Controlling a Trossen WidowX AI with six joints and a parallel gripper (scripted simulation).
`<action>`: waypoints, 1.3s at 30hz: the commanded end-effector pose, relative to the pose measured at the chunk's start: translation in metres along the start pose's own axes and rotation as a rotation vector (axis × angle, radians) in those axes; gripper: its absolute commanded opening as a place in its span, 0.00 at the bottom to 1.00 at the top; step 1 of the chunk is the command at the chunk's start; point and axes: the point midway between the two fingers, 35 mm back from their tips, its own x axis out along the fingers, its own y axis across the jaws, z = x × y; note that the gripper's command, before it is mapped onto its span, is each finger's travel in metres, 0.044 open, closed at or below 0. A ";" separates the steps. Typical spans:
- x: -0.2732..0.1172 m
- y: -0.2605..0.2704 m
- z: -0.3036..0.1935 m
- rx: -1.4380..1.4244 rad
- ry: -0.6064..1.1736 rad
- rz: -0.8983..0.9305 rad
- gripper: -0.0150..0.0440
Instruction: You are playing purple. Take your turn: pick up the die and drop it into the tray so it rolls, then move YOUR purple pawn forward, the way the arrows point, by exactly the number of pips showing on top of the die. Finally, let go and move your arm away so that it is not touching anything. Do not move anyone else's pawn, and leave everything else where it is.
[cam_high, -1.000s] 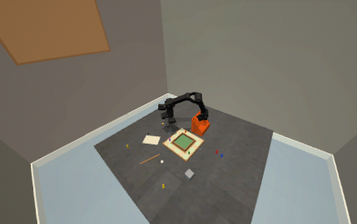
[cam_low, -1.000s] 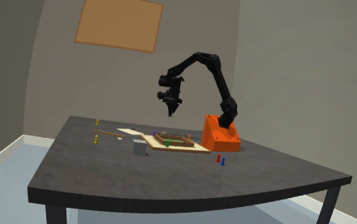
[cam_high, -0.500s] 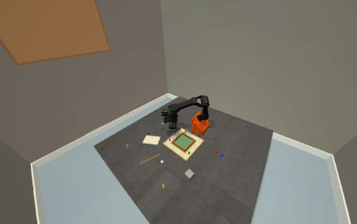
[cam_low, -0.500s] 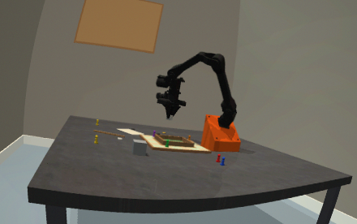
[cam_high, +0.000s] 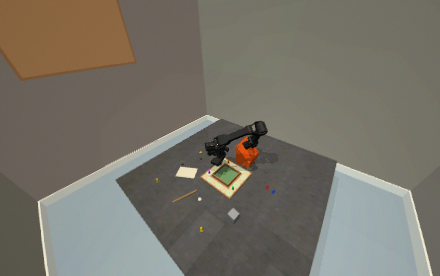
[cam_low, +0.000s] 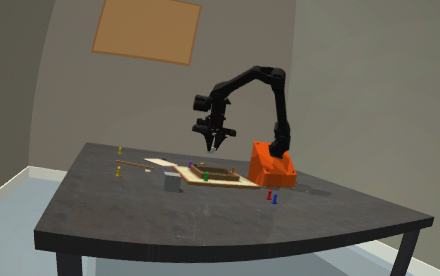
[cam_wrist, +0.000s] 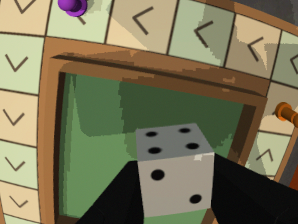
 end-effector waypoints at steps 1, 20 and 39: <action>0.004 0.006 -0.019 0.096 0.009 0.008 0.25; 0.020 0.005 -0.052 0.265 -0.099 -0.072 0.25; 0.030 -0.003 -0.051 0.255 -0.704 -0.143 0.25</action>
